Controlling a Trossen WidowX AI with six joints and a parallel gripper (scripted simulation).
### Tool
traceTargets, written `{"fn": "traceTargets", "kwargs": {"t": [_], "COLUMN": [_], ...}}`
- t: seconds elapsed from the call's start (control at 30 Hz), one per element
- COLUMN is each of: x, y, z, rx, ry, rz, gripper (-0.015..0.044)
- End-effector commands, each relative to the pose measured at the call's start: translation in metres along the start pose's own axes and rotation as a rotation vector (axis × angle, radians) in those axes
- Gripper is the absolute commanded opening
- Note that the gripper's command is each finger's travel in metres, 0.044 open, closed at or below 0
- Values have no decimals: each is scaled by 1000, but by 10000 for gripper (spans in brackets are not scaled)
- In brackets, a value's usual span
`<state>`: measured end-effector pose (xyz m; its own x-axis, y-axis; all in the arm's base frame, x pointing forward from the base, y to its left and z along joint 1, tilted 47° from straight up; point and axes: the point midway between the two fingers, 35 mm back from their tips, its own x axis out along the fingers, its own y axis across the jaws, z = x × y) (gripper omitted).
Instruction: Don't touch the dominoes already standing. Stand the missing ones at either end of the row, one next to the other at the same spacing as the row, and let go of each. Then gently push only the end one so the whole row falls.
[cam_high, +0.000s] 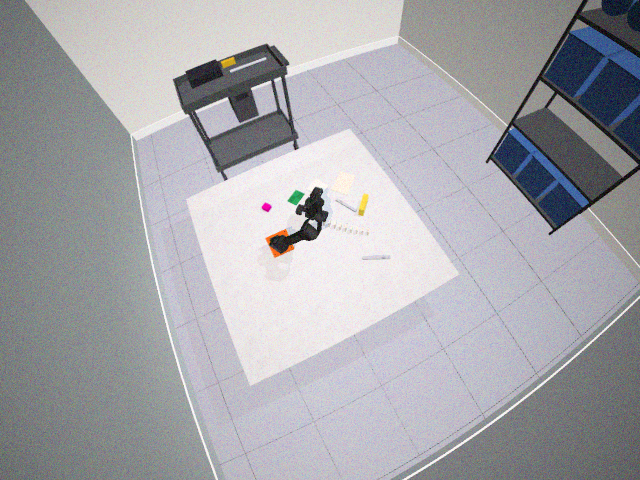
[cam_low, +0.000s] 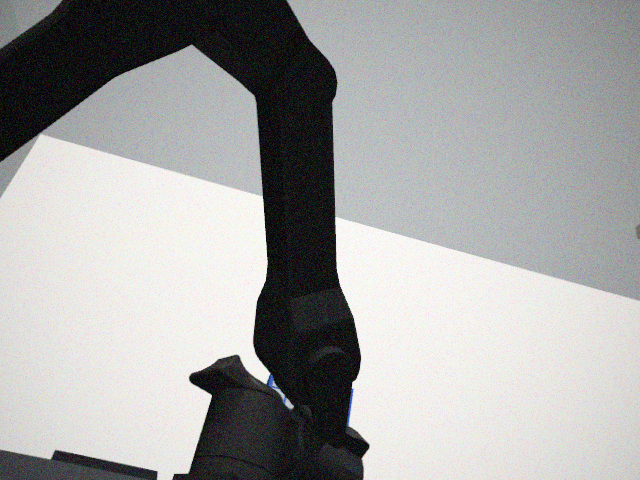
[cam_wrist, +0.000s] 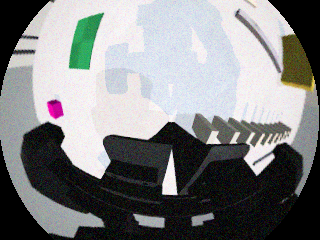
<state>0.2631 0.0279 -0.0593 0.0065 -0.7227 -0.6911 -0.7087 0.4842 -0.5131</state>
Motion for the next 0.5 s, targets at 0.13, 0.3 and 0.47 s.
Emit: {"fn": "traceTargets", "kwargs": {"t": [0.13,0.3,0.47], "x": [1,1,1], "y": [-9,-17,-25], "z": [2,2,2], "rx": [-6,-6,-6], "ry": [-7,-7,-7], "rz": [-9,-9,-9], "gripper": [0,0,0]}}
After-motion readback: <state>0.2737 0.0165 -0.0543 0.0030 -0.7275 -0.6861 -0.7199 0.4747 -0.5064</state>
